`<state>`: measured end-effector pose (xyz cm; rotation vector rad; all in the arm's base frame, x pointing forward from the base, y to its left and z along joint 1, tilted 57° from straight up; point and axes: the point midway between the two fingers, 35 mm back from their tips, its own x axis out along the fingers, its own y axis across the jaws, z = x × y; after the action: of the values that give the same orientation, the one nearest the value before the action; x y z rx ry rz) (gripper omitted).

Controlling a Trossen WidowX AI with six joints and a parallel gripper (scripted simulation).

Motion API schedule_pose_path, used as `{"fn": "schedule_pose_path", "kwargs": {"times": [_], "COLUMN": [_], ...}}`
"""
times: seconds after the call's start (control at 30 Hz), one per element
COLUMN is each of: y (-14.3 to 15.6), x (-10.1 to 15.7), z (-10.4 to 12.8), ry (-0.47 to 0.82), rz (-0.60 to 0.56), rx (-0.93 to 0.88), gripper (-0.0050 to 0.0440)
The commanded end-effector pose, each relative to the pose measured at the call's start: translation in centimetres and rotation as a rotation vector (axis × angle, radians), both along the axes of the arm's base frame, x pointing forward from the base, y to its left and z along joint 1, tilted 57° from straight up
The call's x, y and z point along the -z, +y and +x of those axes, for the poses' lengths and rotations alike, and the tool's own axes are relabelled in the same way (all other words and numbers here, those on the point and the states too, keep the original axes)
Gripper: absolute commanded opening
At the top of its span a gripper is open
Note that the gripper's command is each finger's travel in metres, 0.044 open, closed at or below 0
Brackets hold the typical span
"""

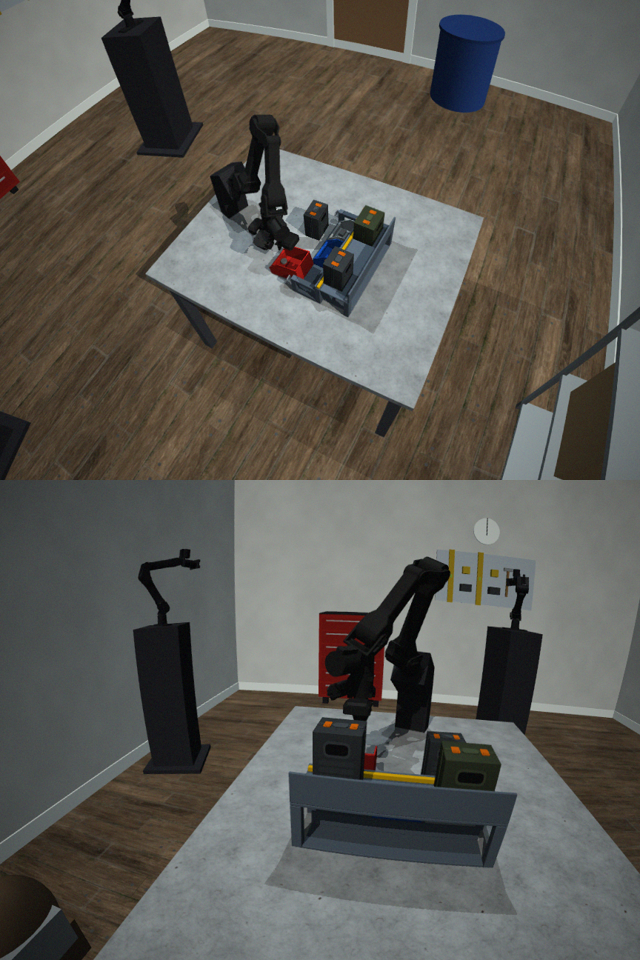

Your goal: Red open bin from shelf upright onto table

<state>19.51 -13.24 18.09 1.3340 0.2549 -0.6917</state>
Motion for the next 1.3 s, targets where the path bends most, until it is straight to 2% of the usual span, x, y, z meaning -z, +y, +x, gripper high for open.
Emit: {"fn": "schedule_pose_path", "kwargs": {"times": [0.0,1.27], "y": [-0.06,-0.30], "x": [-0.22,0.31], "z": [0.03,0.62], "ry": [-0.006,-0.009], "rz": [-0.005,-0.009], "rx": [0.004,-0.001], "gripper": [0.0150,0.0150]}}
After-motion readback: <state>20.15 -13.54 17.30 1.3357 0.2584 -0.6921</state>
